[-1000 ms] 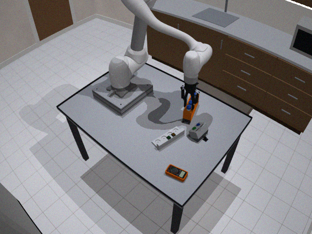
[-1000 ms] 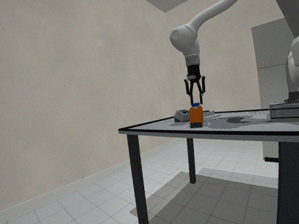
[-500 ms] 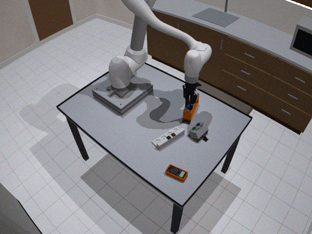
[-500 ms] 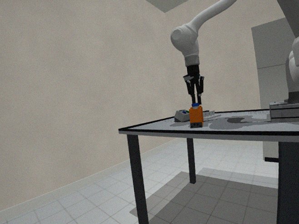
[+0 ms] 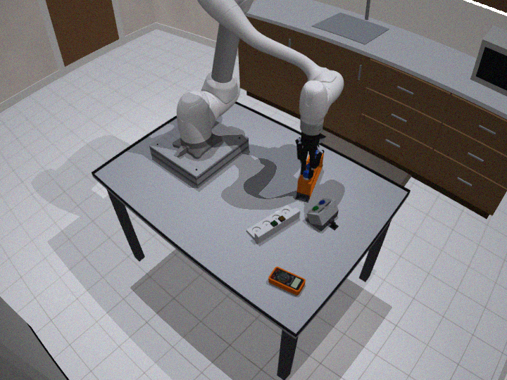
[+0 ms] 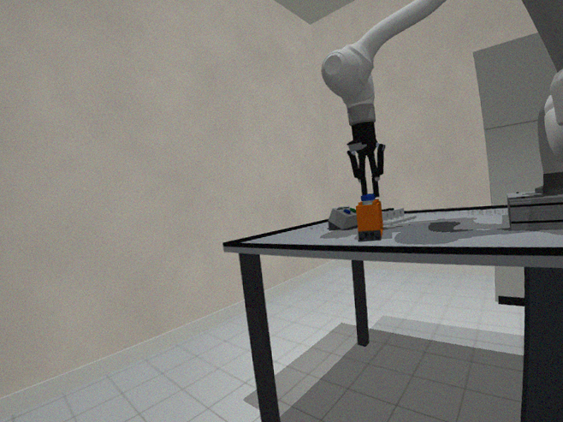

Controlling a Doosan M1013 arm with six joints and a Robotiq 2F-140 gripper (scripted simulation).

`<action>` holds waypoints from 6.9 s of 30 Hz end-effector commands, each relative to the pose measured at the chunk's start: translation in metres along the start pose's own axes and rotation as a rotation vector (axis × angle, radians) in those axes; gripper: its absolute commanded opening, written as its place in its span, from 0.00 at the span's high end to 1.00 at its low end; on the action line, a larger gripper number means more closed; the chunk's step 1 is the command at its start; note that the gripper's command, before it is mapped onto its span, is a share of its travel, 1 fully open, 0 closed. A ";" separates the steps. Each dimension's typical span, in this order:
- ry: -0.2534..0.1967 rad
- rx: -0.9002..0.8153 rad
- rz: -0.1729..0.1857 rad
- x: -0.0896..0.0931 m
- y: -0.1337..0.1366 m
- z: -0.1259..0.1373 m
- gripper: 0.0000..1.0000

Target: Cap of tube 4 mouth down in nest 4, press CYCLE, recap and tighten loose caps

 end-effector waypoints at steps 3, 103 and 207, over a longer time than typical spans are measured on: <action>0.008 -0.241 0.002 -0.001 0.000 0.000 0.70; 0.007 -0.888 0.005 -0.001 0.000 0.000 0.59; 0.008 -0.364 0.003 -0.008 0.000 0.000 0.70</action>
Point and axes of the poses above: the point where the finger pads meet when closed, its own x axis out along the fingers, its own y axis across the jaws, z = x × y, the point moved 4 cm from there along -x, back along the fingers, and after that the axes turned 12 degrees about -x, right-handed, at the moved point
